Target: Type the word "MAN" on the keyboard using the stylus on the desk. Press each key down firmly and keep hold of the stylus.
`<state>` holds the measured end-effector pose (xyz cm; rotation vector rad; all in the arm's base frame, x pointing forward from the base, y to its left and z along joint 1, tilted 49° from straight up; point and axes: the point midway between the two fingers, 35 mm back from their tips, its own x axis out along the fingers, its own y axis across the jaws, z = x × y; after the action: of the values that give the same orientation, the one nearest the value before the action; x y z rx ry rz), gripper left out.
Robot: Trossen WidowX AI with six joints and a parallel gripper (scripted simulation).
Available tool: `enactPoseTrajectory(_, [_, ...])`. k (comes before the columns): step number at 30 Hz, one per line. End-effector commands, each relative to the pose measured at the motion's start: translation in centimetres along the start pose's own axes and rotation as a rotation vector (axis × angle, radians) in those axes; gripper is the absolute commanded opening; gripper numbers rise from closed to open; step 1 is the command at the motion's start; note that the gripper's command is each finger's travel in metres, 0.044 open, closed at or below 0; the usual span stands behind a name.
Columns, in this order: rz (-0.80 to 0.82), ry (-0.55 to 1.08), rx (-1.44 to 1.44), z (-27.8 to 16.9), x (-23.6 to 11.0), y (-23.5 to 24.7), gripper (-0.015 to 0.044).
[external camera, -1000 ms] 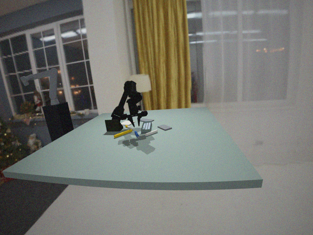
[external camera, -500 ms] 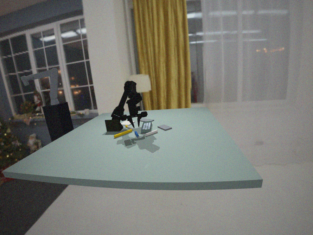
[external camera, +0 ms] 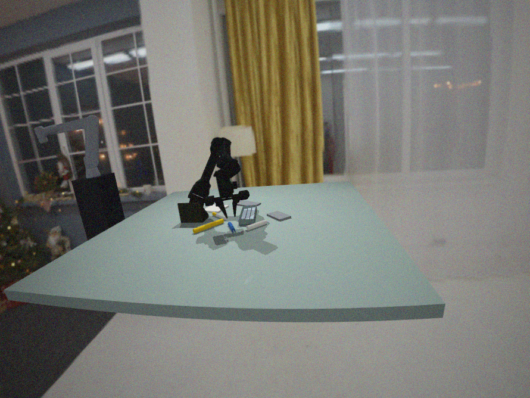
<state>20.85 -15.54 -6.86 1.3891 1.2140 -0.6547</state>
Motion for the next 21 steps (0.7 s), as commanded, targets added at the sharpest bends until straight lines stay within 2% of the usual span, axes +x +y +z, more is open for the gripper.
enactPoseTrajectory(1, [-0.006,0.005,0.005,-0.31,0.29,-0.17,0.0150])
enactPoseTrajectory(21, [-0.006,0.005,0.005,-0.75,1.21,-0.14,0.0150])
